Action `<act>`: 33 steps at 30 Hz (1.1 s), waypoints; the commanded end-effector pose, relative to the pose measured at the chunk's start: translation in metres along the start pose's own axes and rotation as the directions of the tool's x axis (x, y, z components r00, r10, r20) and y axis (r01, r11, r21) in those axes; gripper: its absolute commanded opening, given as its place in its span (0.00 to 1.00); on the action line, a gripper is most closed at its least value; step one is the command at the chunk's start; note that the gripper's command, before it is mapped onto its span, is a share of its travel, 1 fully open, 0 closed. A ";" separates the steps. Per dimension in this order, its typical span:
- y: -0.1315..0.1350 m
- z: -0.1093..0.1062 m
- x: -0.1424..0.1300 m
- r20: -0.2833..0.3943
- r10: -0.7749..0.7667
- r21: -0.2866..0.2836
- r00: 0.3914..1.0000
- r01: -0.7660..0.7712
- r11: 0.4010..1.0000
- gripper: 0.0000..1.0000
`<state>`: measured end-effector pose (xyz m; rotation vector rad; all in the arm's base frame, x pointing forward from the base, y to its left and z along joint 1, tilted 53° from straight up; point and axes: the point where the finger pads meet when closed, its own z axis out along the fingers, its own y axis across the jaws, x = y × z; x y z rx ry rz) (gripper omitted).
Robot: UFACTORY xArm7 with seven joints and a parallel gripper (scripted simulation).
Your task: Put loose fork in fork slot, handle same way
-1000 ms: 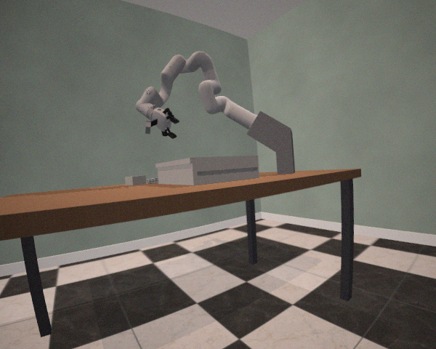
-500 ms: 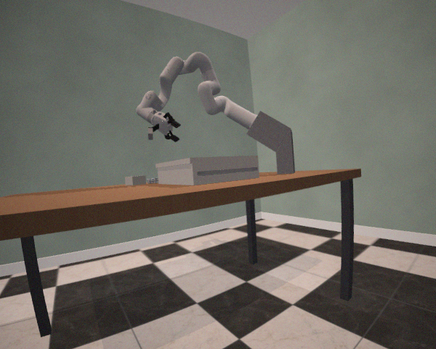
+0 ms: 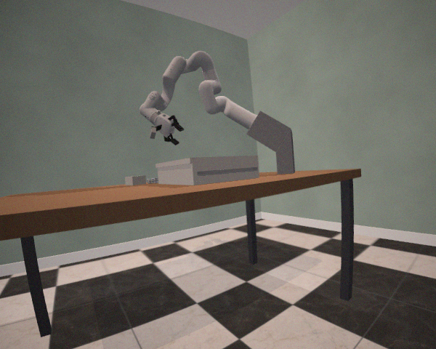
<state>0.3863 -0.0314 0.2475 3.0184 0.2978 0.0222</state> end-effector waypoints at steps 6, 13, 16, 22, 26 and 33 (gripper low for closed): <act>0.012 0.001 -0.008 -0.001 -0.100 -0.054 0.995 0.100 0.994 1.00; 0.012 0.001 -0.008 -0.001 -0.100 -0.054 0.995 0.100 0.994 1.00; 0.024 0.002 -0.017 0.009 -0.196 -0.103 0.981 0.196 0.975 1.00; 0.024 0.002 -0.017 0.009 -0.196 -0.103 0.981 0.196 0.975 1.00; 0.034 0.004 -0.025 0.027 -0.289 -0.149 0.957 0.290 0.945 1.00; 0.034 0.004 -0.025 0.027 -0.289 -0.149 0.957 0.290 0.945 1.00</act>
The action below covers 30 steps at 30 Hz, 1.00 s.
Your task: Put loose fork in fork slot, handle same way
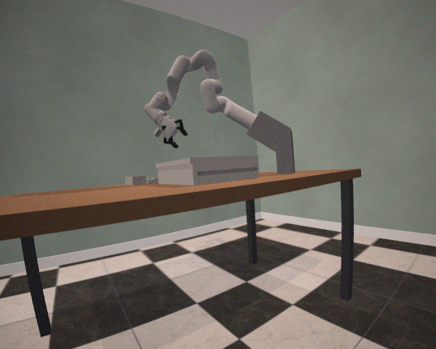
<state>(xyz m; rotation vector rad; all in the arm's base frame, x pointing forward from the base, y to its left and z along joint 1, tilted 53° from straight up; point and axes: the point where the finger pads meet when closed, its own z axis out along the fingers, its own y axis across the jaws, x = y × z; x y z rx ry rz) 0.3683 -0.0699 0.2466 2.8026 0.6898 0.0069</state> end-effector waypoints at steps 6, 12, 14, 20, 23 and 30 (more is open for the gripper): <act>0.008 0.001 -0.010 0.008 -0.106 -0.051 0.994 0.106 0.993 1.00; 0.008 0.001 -0.010 0.008 -0.106 -0.051 0.994 0.106 0.993 1.00; 0.008 0.001 -0.010 0.008 -0.106 -0.051 0.994 0.106 0.993 1.00; 0.014 0.004 -0.019 0.027 -0.200 -0.092 0.980 0.201 0.975 1.00; 0.020 0.006 -0.027 0.051 -0.290 -0.129 0.956 0.294 0.947 1.00; 0.020 0.006 -0.027 0.051 -0.290 -0.129 0.956 0.294 0.947 1.00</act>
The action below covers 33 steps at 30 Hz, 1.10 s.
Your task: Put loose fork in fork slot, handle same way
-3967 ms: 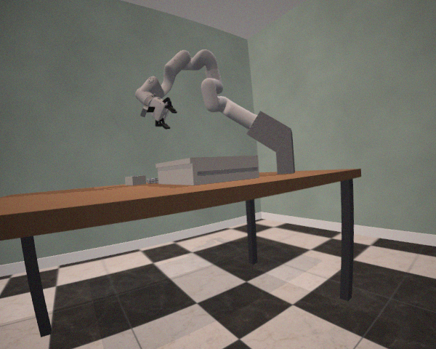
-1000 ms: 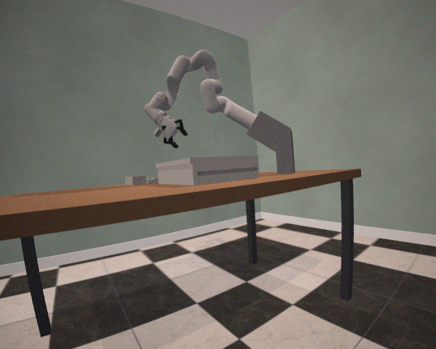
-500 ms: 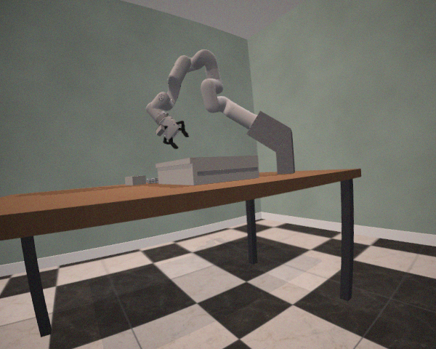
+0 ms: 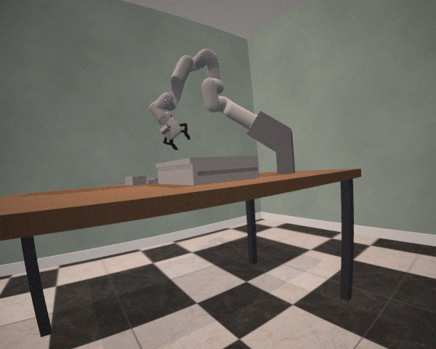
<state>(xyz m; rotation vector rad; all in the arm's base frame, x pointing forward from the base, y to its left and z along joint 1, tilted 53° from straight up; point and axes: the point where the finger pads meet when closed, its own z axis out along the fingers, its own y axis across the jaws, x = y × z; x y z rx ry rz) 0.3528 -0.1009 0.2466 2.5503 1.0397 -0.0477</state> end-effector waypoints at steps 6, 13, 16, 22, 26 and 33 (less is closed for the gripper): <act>0.001 -0.001 0.000 -0.002 -0.007 -0.006 1.000 0.007 1.000 1.00; 0.003 0.002 -0.009 0.015 -0.101 -0.043 0.995 0.101 0.994 1.00; 0.003 0.002 -0.009 0.015 -0.101 -0.043 0.995 0.101 0.994 1.00; 0.005 0.004 -0.017 0.037 -0.191 -0.076 0.981 0.193 0.978 1.00; 0.005 0.004 -0.017 0.037 -0.191 -0.076 0.981 0.193 0.978 1.00; 0.007 0.006 -0.024 0.063 -0.277 -0.103 0.959 0.283 0.954 1.00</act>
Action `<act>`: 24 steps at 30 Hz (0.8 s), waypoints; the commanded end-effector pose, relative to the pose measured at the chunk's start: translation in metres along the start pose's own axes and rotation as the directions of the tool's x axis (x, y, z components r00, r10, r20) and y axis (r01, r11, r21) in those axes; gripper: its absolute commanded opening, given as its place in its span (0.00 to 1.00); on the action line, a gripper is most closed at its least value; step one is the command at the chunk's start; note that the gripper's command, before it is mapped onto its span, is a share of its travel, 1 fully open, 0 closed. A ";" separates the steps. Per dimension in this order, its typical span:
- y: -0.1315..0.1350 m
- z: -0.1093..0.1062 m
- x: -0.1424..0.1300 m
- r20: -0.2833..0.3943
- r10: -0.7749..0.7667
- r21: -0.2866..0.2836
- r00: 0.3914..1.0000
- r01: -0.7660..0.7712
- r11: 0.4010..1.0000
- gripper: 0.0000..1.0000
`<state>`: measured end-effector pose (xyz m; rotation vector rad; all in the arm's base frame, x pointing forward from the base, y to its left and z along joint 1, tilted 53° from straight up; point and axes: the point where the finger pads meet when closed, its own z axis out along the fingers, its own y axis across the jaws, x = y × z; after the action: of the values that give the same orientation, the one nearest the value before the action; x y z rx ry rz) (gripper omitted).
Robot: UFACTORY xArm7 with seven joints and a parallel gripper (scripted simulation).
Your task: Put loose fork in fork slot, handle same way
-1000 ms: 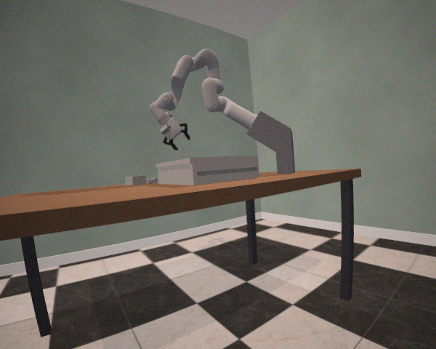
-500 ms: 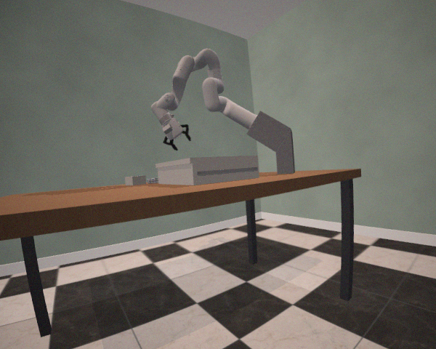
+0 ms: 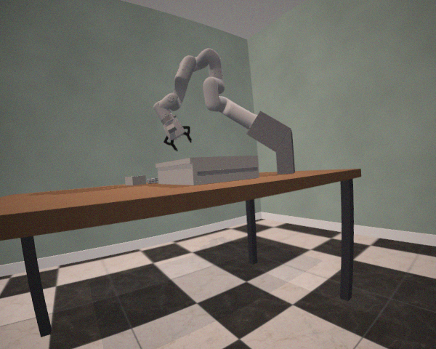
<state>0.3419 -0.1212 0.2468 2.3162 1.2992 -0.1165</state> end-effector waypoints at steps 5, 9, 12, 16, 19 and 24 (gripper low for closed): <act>0.000 0.000 -0.003 0.005 -0.040 -0.018 0.999 0.040 0.999 1.00; 0.000 0.003 -0.009 0.026 -0.128 -0.046 0.991 0.129 0.991 1.00; 0.000 0.003 -0.009 0.026 -0.128 -0.046 0.991 0.129 0.991 1.00; 0.000 0.003 -0.009 0.026 -0.128 -0.046 0.991 0.129 0.991 1.00; -0.001 0.005 -0.015 0.050 -0.212 -0.071 0.976 0.215 0.974 1.00; -0.001 0.005 -0.015 0.050 -0.212 -0.071 0.976 0.215 0.974 1.00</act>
<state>0.3332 -0.1344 0.2453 2.1144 1.4887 -0.1845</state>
